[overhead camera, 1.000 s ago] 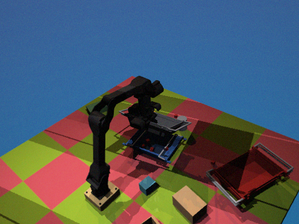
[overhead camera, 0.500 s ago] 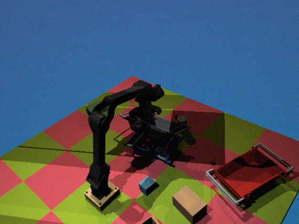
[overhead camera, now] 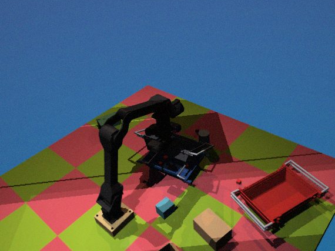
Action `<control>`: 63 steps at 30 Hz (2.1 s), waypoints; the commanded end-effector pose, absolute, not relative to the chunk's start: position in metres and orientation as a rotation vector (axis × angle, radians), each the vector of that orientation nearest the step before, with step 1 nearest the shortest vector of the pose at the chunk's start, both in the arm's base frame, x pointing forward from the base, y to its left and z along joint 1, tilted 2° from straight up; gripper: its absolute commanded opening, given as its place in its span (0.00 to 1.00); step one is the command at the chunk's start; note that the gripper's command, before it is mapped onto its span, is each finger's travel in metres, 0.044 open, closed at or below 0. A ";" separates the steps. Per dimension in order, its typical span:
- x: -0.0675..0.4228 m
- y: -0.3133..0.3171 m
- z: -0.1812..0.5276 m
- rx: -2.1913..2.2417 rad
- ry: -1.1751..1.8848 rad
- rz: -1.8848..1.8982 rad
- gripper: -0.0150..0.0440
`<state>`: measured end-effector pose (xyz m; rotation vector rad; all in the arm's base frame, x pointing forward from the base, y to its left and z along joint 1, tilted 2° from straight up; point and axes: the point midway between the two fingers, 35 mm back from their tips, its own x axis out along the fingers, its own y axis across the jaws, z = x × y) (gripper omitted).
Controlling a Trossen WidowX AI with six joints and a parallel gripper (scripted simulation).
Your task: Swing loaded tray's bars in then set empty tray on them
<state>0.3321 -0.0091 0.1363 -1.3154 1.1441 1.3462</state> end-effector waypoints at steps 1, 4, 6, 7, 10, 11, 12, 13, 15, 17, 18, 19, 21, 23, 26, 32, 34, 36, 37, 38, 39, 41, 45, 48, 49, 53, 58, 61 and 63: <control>0.334 -0.009 0.139 -1.336 1.122 1.327 0.25; 0.333 -0.009 0.137 -1.336 1.122 1.327 0.25; 0.333 -0.009 0.136 -1.335 1.123 1.327 0.25; 0.332 -0.009 0.135 -1.335 1.123 1.327 0.25; 0.331 -0.009 0.134 -1.335 1.123 1.327 0.25; 0.331 -0.010 0.133 -1.335 1.123 1.327 0.25; 0.330 -0.010 0.133 -1.335 1.123 1.327 0.25; 0.330 -0.010 0.132 -1.335 1.123 1.327 0.25; 0.328 -0.010 0.130 -1.335 1.123 1.327 0.25; 0.327 -0.010 0.128 -1.335 1.123 1.327 0.25; 0.326 -0.010 0.127 -1.335 1.123 1.327 0.25; 0.325 -0.010 0.126 -1.335 1.123 1.327 0.25; 0.323 -0.010 0.124 -1.335 1.123 1.328 0.25; 0.322 -0.011 0.122 -1.335 1.123 1.328 0.25; 0.321 -0.011 0.121 -1.335 1.123 1.328 0.25; 0.318 -0.011 0.115 -1.335 1.124 1.328 0.25; 0.317 -0.011 0.114 -1.335 1.124 1.328 0.25; 0.317 -0.011 0.114 -1.335 1.124 1.328 0.25; 0.317 -0.012 0.113 -1.335 1.124 1.328 0.25; 0.316 -0.012 0.112 -1.335 1.124 1.328 0.25; 0.316 -0.012 0.111 -1.335 1.124 1.328 0.25; 0.315 -0.012 0.109 -1.335 1.124 1.328 0.25; 0.314 -0.012 0.107 -1.335 1.124 1.328 0.25; 0.314 -0.012 0.107 -1.335 1.124 1.328 0.25; 0.314 -0.012 0.107 -1.335 1.124 1.328 0.25; 0.313 -0.012 0.106 -1.335 1.124 1.328 0.25; 0.311 -0.012 0.102 -1.335 1.124 1.328 0.25; 0.311 -0.013 0.100 -1.335 1.124 1.329 0.25; 0.311 -0.013 0.100 -1.335 1.124 1.329 0.25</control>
